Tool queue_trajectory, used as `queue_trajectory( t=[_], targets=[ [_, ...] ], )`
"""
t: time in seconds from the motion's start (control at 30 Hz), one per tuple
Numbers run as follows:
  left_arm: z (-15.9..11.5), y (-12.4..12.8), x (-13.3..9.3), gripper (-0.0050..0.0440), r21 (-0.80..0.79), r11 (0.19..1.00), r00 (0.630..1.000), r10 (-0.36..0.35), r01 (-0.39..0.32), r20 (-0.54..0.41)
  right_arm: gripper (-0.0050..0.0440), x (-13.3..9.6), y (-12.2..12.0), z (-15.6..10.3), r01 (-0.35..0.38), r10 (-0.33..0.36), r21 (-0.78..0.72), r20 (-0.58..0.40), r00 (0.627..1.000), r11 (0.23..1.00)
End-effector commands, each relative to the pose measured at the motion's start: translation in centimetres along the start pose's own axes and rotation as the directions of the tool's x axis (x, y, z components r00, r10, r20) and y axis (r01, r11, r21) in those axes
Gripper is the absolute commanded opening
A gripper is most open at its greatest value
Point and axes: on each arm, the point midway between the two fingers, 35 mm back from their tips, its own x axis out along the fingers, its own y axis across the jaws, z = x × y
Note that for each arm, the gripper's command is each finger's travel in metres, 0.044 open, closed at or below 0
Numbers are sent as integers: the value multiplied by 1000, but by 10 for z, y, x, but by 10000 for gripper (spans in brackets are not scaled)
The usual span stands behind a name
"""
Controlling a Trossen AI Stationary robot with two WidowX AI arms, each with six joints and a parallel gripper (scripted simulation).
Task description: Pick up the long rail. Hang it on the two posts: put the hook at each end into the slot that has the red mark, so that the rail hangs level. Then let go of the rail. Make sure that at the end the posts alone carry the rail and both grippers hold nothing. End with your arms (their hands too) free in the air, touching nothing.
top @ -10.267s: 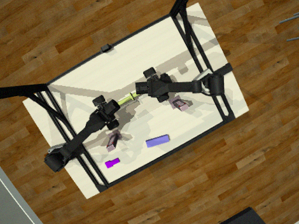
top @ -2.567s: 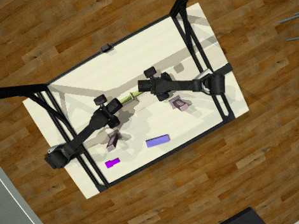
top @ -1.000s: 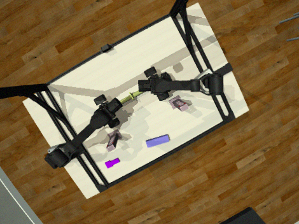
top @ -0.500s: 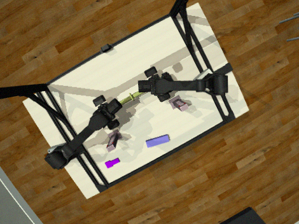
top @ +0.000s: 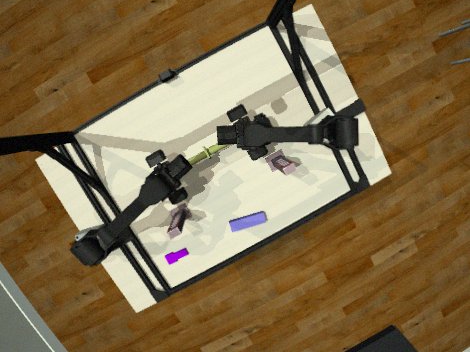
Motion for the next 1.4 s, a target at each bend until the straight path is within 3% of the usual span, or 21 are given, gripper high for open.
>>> queue_trajectory(
  t=[0.0, 0.17, 0.4, 0.67, 0.93, 1.2, 1.37],
  targets=[
    [0, 2, 1, 0, 0, 999, 999, -48, 48, 4, 0, 0, -2, 0, -42, 42, 2, 6, 999, 999],
    [0, 5, 1, 0, -1, 991, 991, -131, 131, 0, 0, 0, -5, 0, -125, 125, 0, 6, 992, 992],
    [0, 6, 1, 0, -1, 988, 988, -153, 153, 0, 0, 0, -6, 0, -147, 147, 0, 6, 989, 989],
    [0, 10, 1, 0, -1, 960, 960, -279, 279, 0, 0, 0, -10, 0, -274, 274, -1, 6, 962, 962],
    [0, 11, 1, 0, 0, 950, 950, -312, 312, 1, 0, 0, -11, 0, -306, 306, -1, 7, 952, 952],
    [0, 15, 2, 0, 3, 906, 907, -422, 422, -1, 0, 1, -15, 0, -417, 417, -4, 5, 909, 909],
    [0, 16, 2, 0, 3, 898, 898, -440, 440, -1, 0, 1, -16, 0, -434, 434, -4, 5, 901, 901]
  ],
)
